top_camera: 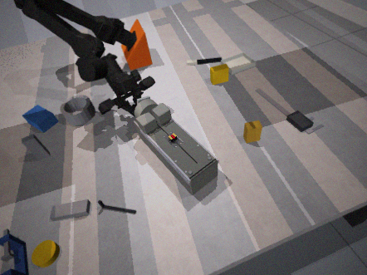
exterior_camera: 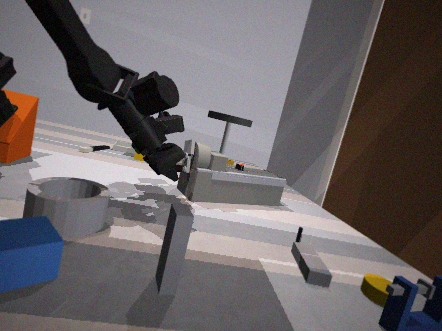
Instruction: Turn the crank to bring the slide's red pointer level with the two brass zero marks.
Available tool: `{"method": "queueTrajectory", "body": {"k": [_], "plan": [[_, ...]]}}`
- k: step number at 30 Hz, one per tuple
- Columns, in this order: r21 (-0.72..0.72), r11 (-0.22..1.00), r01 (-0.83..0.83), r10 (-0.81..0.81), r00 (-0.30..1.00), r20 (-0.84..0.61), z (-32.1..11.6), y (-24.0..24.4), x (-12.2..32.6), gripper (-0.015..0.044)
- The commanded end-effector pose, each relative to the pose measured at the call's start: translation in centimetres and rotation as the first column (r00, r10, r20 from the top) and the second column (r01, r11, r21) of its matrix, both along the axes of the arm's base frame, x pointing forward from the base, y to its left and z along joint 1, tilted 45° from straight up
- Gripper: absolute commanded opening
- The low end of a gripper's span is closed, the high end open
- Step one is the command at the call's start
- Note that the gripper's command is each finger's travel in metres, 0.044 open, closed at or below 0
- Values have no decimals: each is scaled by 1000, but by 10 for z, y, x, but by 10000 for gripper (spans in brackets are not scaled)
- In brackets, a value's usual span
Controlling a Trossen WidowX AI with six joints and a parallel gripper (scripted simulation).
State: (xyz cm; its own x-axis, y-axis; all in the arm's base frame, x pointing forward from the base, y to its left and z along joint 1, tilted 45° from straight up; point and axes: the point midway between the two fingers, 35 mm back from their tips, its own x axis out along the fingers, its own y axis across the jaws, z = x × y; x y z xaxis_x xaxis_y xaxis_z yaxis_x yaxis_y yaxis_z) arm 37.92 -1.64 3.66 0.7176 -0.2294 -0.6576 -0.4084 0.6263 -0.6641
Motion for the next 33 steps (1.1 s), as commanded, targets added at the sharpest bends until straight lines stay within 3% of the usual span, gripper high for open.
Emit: {"method": "queueTrajectory", "body": {"k": [1,33], "plan": [[-9,1000,6,-6,1000,14,7,-3,3,0],[-9,1000,6,-6,1000,14,18,-4,5,0]]}}
